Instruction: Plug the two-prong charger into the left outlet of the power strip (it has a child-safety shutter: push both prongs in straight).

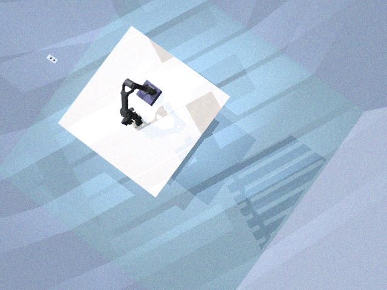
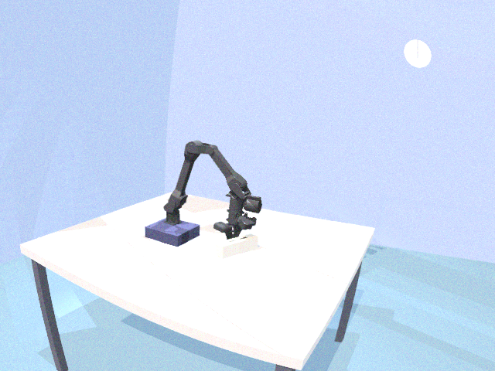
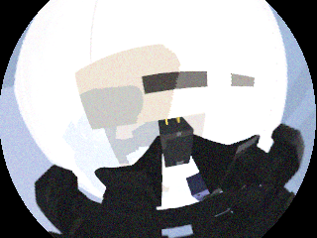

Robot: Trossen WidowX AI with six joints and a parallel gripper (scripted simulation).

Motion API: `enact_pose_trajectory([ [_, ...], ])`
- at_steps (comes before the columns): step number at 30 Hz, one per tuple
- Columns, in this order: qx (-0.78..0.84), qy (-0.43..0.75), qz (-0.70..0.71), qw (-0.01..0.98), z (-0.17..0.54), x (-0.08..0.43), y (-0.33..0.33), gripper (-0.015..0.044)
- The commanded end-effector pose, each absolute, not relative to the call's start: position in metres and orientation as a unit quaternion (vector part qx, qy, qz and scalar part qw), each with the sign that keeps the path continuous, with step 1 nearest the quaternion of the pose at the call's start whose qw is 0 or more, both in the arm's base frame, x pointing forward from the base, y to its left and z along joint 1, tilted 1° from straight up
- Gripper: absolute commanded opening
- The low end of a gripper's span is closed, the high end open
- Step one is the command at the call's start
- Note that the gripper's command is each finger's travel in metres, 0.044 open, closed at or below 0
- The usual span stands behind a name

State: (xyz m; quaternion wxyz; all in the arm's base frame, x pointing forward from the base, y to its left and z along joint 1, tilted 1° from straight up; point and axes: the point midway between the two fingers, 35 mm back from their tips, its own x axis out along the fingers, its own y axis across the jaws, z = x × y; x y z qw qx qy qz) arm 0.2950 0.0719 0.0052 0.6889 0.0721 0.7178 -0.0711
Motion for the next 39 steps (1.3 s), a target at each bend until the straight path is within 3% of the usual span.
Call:
enact_pose_trajectory([
  [1,0.072,0.719,-0.070,0.687,0.0052,0.2945,0.0722,0.0000],
  [39,0.072,0.719,-0.070,0.688,0.0052,0.3015,0.0707,0.0000],
])
